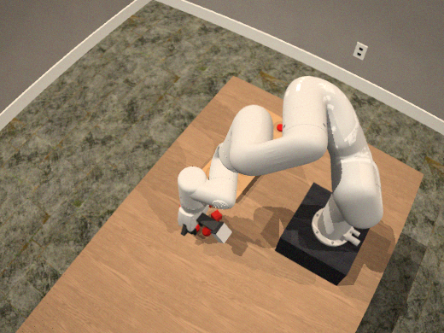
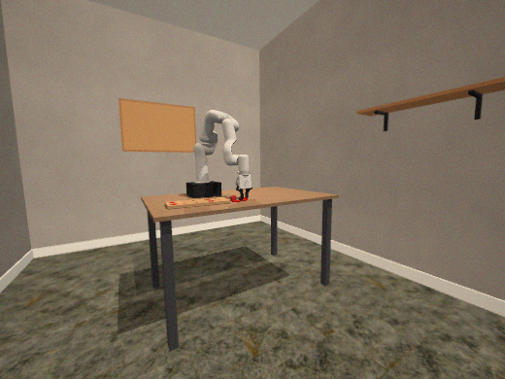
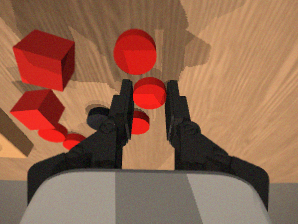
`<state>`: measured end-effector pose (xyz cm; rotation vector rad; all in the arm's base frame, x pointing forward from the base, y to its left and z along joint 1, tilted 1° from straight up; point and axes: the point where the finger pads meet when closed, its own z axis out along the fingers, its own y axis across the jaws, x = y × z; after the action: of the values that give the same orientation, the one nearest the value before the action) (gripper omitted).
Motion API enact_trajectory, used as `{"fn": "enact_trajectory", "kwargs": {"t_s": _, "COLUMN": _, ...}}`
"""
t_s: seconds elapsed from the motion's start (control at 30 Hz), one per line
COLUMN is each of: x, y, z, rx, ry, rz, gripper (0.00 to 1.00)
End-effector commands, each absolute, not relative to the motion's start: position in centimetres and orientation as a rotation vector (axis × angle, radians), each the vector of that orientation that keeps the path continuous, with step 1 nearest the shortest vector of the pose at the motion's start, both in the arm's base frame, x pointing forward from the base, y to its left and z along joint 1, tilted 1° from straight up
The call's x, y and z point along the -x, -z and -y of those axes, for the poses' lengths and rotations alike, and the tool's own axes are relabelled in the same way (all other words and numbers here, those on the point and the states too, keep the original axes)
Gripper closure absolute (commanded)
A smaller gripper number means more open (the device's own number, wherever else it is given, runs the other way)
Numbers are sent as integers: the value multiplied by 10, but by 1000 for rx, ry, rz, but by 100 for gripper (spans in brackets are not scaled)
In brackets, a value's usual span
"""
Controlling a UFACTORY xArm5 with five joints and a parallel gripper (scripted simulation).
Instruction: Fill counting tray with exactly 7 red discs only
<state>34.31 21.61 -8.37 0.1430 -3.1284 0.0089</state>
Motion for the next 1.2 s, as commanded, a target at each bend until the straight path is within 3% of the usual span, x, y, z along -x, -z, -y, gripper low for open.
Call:
{"fn": "enact_trajectory", "kwargs": {"t_s": 0.0, "x": -344, "y": 83, "z": -217, "rx": -143, "ry": -7, "rz": 3130, "gripper": 100}}
{"fn": "enact_trajectory", "kwargs": {"t_s": 0.37, "x": -344, "y": 81, "z": -217, "rx": -143, "ry": -7, "rz": 3130, "gripper": 100}}
{"fn": "enact_trajectory", "kwargs": {"t_s": 0.7, "x": -345, "y": -2, "z": -219, "rx": -143, "ry": -7, "rz": 3130, "gripper": 100}}
{"fn": "enact_trajectory", "kwargs": {"t_s": 1.0, "x": -346, "y": -17, "z": -216, "rx": -143, "ry": -7, "rz": 3130, "gripper": 100}}
{"fn": "enact_trajectory", "kwargs": {"t_s": 1.17, "x": -376, "y": -19, "z": -176, "rx": -143, "ry": -4, "rz": 3132, "gripper": 100}}
